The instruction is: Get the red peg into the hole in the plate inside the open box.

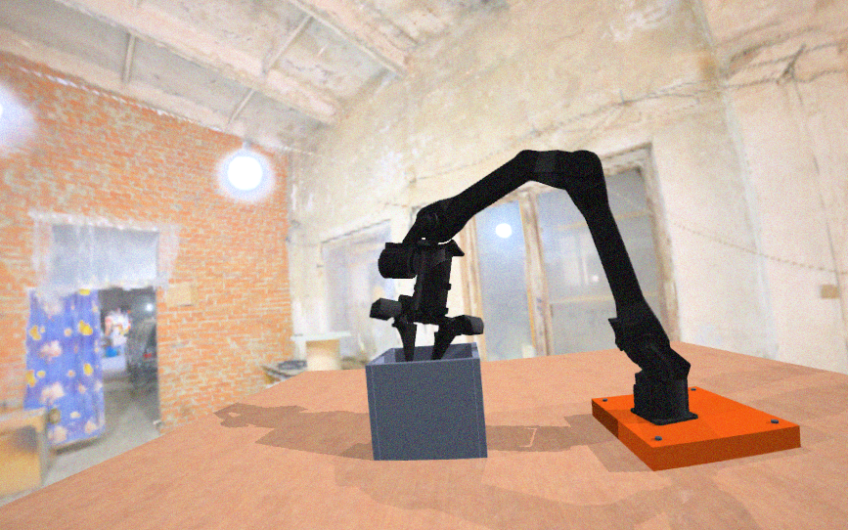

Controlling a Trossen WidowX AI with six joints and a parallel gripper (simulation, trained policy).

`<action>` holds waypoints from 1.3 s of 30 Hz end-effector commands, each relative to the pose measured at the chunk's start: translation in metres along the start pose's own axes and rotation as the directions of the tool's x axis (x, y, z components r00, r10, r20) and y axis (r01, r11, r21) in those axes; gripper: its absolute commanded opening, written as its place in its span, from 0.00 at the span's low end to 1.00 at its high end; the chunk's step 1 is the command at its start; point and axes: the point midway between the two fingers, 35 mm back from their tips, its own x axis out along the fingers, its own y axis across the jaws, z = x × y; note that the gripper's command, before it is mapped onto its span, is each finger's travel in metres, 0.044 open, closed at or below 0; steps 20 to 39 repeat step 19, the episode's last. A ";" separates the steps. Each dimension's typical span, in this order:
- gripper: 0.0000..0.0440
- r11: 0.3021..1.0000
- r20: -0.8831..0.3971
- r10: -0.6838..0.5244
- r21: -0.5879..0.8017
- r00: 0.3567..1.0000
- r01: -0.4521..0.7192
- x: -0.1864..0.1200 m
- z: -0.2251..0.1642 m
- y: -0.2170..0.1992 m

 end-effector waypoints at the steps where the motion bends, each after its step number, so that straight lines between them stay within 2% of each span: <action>1: 0.44 0.999 -0.008 0.041 -0.004 0.999 -0.041 -0.009 0.002 0.007; 15: 0.59 0.986 -0.044 0.164 -0.020 0.986 -0.165 -0.038 0.011 0.026; 19: 0.54 0.980 -0.038 0.193 -0.044 0.980 -0.194 -0.048 0.017 0.031; 39: 0.54 0.980 -0.038 0.193 -0.044 0.980 -0.194 -0.048 0.017 0.031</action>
